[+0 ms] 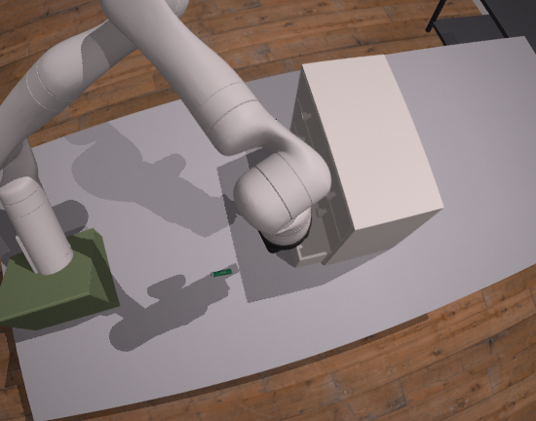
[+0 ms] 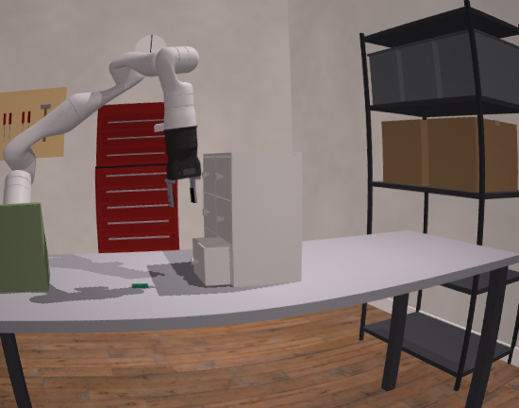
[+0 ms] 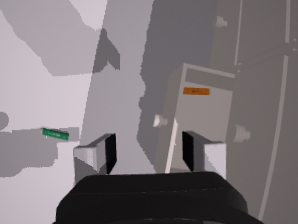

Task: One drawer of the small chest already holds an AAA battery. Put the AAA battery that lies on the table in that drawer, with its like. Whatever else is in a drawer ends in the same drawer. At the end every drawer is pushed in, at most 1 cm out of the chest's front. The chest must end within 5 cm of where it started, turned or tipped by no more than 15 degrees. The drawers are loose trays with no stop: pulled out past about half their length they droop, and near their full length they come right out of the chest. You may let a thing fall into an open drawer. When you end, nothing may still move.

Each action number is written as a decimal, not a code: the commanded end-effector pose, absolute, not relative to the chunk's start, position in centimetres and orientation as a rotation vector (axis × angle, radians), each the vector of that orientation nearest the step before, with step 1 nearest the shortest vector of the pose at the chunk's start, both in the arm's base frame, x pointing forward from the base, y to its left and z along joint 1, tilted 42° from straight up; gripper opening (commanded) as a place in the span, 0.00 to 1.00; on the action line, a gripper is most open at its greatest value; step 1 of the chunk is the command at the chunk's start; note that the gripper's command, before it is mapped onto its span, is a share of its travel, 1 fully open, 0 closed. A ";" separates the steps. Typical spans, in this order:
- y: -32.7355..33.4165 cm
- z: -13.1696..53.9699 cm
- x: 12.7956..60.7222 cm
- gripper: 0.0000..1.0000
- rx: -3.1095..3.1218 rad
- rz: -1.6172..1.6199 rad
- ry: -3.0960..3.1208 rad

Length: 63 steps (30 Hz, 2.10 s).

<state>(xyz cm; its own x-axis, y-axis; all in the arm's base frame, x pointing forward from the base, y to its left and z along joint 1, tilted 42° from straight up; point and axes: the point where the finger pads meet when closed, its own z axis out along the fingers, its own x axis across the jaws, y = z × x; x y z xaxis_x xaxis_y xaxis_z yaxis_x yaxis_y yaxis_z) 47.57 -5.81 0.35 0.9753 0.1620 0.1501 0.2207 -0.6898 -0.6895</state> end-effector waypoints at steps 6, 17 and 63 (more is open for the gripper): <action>-5.2 -0.3 48.1 1.00 -2.360 -0.038 -0.093; -4.6 -0.9 48.8 1.00 -2.364 0.028 0.114; -3.1 -2.6 50.6 1.00 -2.309 0.203 0.657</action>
<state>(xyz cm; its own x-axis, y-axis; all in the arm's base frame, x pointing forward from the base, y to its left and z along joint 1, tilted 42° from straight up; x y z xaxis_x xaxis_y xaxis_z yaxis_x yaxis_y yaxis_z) 50.54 -3.03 -2.62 0.8594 -0.3967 -0.3225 -0.5096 -0.6146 -0.6021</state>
